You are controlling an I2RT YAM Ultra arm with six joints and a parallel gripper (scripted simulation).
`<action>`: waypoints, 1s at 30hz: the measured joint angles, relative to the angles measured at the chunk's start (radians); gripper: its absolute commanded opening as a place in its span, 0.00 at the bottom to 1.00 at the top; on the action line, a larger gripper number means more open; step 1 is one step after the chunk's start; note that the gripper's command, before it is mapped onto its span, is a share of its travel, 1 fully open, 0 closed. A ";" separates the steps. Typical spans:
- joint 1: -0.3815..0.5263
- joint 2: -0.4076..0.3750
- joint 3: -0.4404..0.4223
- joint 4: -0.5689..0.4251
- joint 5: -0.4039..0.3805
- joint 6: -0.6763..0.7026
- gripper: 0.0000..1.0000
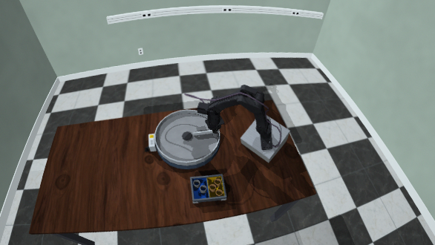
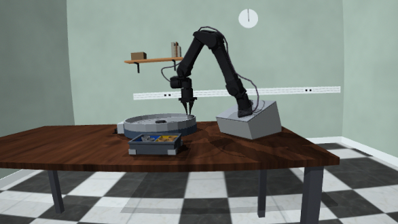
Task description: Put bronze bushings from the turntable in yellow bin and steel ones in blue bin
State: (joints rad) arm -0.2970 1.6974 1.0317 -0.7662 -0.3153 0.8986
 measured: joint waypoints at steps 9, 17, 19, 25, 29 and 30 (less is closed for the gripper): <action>0.000 0.000 0.001 -0.002 0.000 0.000 0.14; 0.002 0.000 0.016 -0.004 0.000 0.002 0.14; 0.002 0.000 0.016 -0.005 0.000 0.002 0.14; 0.002 0.000 0.016 -0.005 0.000 0.002 0.14; 0.002 0.000 0.016 -0.005 0.000 0.002 0.14; 0.002 0.000 0.016 -0.005 0.000 0.002 0.14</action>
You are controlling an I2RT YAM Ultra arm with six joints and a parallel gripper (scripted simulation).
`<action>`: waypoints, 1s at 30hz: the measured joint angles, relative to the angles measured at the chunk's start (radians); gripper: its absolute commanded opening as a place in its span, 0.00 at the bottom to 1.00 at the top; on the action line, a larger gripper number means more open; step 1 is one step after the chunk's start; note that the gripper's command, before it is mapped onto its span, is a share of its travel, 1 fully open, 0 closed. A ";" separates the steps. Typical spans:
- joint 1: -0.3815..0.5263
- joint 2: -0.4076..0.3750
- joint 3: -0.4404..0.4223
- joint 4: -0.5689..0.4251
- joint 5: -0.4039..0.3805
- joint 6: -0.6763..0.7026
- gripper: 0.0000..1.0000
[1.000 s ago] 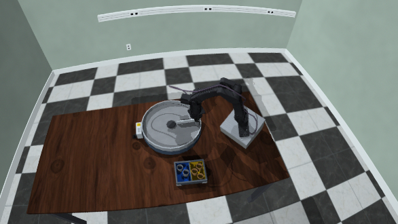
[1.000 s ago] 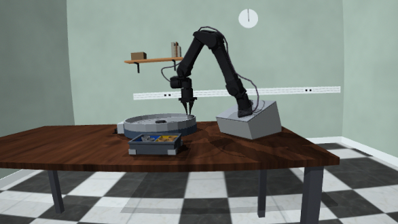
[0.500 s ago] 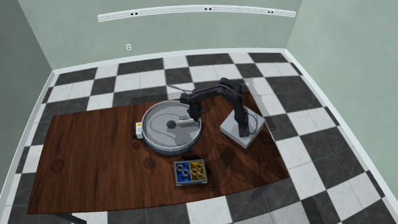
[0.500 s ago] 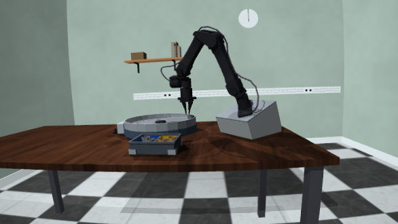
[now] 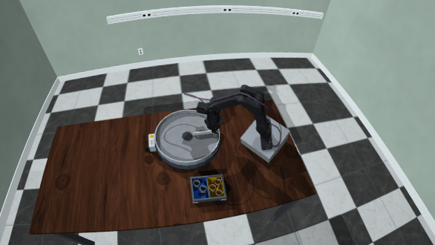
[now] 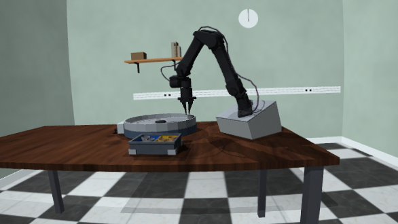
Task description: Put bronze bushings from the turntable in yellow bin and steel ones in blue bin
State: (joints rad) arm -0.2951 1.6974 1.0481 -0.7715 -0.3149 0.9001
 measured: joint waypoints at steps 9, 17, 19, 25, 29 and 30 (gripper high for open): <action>0.000 0.000 0.000 0.000 0.000 0.000 0.14; 0.000 0.000 0.000 0.000 0.000 0.000 0.14; 0.000 0.000 0.000 0.000 0.000 0.000 0.14; 0.000 -0.001 -0.016 0.003 0.000 0.000 0.14; 0.000 -0.003 -0.021 0.006 0.000 0.000 0.14; 0.000 -0.005 -0.021 0.006 0.000 0.000 0.14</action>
